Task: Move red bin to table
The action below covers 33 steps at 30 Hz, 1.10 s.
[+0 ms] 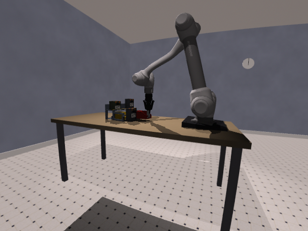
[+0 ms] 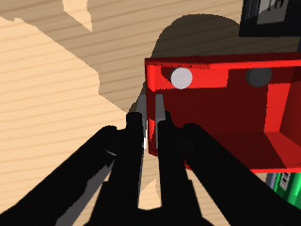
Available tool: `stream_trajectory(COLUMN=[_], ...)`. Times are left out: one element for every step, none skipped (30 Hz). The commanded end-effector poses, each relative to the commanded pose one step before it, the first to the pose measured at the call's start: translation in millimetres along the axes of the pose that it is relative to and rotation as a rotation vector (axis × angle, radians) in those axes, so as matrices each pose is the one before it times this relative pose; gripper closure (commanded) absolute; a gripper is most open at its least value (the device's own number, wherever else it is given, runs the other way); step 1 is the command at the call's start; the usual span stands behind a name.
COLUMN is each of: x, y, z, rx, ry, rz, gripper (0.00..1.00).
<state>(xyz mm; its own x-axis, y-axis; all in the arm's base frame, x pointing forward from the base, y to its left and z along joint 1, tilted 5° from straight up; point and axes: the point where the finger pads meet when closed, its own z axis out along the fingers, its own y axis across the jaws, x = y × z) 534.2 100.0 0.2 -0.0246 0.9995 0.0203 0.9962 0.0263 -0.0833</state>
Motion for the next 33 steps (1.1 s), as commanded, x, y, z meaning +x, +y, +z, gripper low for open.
stream_trajectory(x=[0.04,0.00,0.00,0.00,0.00,0.00,0.00,0.00,-0.01,0.00,0.00,0.00,0.00,0.00,0.00,0.00,0.00,0.00,0.00,0.00,0.00,0.00,0.00,0.00,0.00,-0.01,0.00,0.00,0.00,0.00,0.00,0.00,0.00], y=[0.14,0.00,0.00,0.00,0.00,0.00,0.00,0.00,-0.13,0.00,0.00,0.00,0.00,0.00,0.00,0.00,0.00,0.00,0.00,0.00,0.00,0.00,0.00,0.00,0.00,-0.11,0.01,0.01,0.01,0.01,0.00,0.00,0.00], z=[-0.07,0.00,0.00,0.00,0.00,0.00,0.00,0.00,1.69,1.60,1.60,1.60,1.60,0.00,0.00,0.00,0.00,0.00,0.00,0.00,0.00,0.00,0.00,0.00,0.00,1.69,1.60,1.60,1.60,1.60,0.00,0.00,0.00], rx=[-0.00014,0.00000,0.00000,0.00000,0.00000,0.00000,0.00000,0.00000,0.00022,-0.00006,-0.00006,-0.00006,-0.00006,0.00000,0.00000,0.00000,0.00000,0.00000,0.00000,0.00000,0.00000,0.00000,0.00000,0.00000,0.00000,0.00021,-0.00005,-0.00005,-0.00005,-0.00005,0.00000,0.00000,0.00000], ry=[0.00020,0.00000,0.00000,0.00000,0.00000,0.00000,0.00000,0.00000,-0.00003,0.00001,0.00001,0.00001,0.00001,0.00000,0.00000,0.00000,0.00000,0.00000,0.00000,0.00000,0.00000,0.00000,0.00000,0.00000,0.00000,-0.00002,0.00001,0.00001,0.00001,0.00001,0.00000,0.00000,0.00000], rz=[-0.00003,0.00000,0.00000,0.00000,0.00000,0.00000,0.00000,0.00000,-0.00001,0.00000,0.00000,0.00000,0.00000,0.00000,0.00000,0.00000,0.00000,0.00000,0.00000,0.00000,0.00000,0.00000,0.00000,0.00000,0.00000,0.00000,0.00000,0.00000,0.00000,0.00000,0.00000,0.00000,0.00000], gripper=[1.00,1.00,1.00,1.00,1.00,1.00,1.00,1.00,1.00,1.00,1.00,1.00,1.00,1.00,1.00,1.00,1.00,1.00,1.00,1.00,1.00,1.00,1.00,1.00,1.00,1.00,1.00,1.00,1.00,1.00,1.00,1.00,1.00])
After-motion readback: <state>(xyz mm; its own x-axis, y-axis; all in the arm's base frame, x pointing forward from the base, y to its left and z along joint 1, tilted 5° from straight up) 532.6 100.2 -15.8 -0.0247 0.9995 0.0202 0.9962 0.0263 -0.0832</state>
